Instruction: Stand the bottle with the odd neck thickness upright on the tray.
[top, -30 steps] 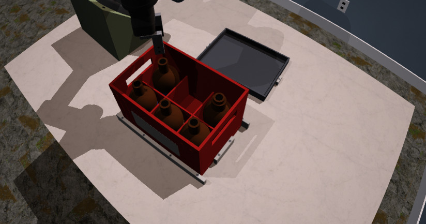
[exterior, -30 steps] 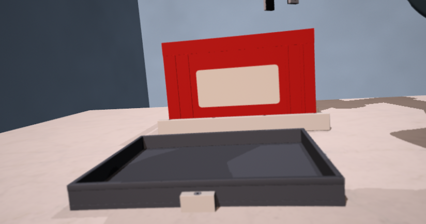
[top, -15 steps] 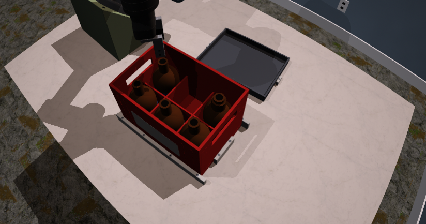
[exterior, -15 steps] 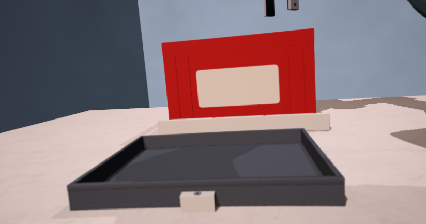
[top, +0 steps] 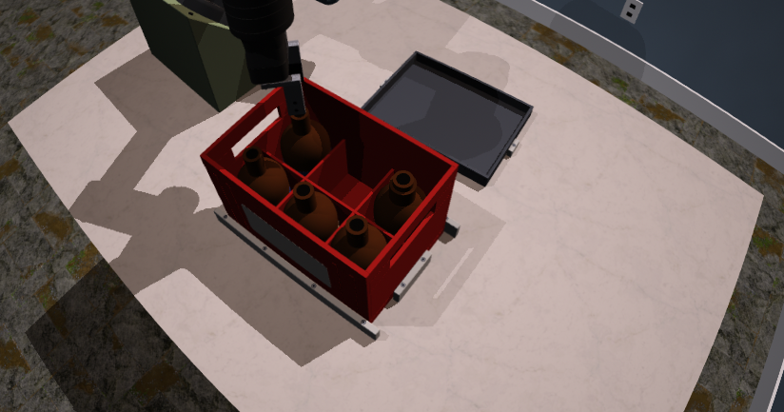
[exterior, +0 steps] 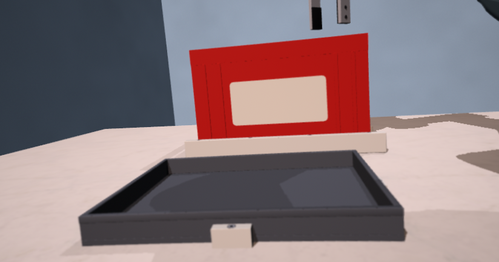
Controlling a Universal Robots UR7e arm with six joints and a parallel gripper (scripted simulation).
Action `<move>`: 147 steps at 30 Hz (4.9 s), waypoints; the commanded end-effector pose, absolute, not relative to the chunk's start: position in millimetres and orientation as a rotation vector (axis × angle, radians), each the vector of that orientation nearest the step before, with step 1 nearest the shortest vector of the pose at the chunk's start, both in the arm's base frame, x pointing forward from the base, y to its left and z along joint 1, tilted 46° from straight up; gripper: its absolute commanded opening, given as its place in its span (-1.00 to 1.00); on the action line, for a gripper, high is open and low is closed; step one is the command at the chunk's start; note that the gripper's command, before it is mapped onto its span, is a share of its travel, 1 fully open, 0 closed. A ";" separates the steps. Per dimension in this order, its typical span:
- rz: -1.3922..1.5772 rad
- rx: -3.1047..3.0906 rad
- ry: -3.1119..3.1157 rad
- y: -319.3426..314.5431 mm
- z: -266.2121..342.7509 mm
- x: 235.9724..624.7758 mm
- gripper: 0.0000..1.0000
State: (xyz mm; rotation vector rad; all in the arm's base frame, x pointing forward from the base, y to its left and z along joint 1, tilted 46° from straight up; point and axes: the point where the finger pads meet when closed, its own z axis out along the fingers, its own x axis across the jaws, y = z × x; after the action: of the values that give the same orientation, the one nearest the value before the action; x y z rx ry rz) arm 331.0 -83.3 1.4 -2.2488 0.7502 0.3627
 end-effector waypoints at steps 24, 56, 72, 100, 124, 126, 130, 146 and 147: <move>0.361 -2.249 0.751 -73.6 -8.4 330.8 1.00; 0.361 -2.249 0.751 -73.6 -8.4 330.8 1.00; 0.361 -2.249 0.751 -72.6 -9.4 330.8 1.00; 0.361 -2.249 0.751 -56.2 -25.4 330.0 1.00; 0.361 -2.249 0.751 -46.1 -35.2 329.5 1.00; 0.361 -2.249 0.751 -46.0 -35.3 329.5 1.00; 0.361 -2.249 0.751 -46.0 -35.3 329.5 1.00; 0.361 -2.249 0.751 -46.0 -35.3 329.5 1.00; 0.361 -2.249 0.751 -46.0 -35.3 329.5 1.00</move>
State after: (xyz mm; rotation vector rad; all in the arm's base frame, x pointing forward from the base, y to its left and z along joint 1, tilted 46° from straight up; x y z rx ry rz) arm 329.3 -45.5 -35.3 -2.2489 0.7503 0.3627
